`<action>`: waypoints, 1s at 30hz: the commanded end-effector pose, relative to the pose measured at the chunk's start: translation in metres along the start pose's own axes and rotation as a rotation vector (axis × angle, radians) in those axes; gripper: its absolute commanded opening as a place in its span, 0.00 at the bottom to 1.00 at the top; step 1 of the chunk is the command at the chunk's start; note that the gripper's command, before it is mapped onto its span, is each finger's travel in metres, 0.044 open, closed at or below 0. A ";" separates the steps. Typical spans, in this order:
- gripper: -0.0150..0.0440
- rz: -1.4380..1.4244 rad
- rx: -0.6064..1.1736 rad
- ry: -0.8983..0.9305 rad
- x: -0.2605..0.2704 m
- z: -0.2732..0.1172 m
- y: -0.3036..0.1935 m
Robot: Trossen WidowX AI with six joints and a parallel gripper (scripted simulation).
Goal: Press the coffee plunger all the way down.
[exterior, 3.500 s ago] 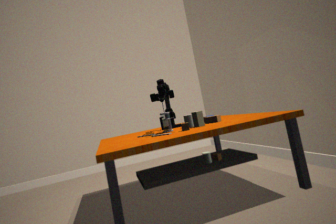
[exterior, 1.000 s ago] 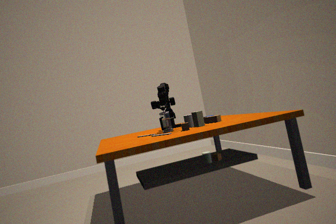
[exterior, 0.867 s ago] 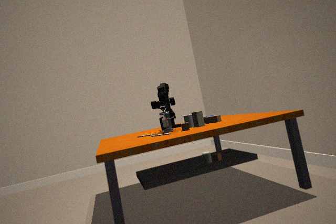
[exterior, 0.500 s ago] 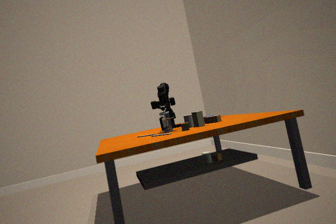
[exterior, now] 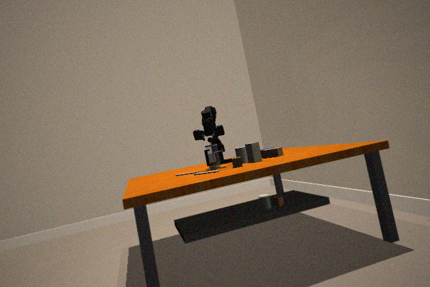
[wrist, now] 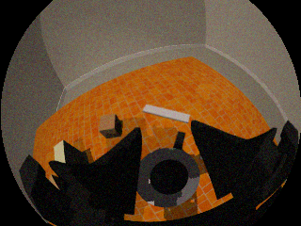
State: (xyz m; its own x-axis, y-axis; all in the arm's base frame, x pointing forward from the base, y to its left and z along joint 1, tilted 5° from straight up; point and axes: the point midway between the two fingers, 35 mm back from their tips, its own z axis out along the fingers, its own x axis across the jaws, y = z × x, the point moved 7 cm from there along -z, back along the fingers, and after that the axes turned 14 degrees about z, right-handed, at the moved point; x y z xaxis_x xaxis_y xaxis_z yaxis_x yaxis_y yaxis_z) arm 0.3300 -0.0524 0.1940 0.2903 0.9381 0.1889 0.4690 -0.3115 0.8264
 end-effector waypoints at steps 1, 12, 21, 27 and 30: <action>0.83 0.000 0.000 0.000 0.000 0.000 0.000; 1.00 -0.002 0.006 -0.001 0.005 -0.017 0.016; 1.00 -0.009 0.022 -0.002 0.015 -0.069 0.048; 1.00 -0.009 0.022 -0.002 0.015 -0.069 0.047; 1.00 -0.009 0.022 -0.002 0.015 -0.069 0.047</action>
State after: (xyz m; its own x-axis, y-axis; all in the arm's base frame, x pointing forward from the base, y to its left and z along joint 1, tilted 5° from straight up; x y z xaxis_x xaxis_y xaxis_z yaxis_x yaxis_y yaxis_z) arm 0.3000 -0.0423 0.2686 0.2843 0.9419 0.1791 0.4974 -0.3046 0.8123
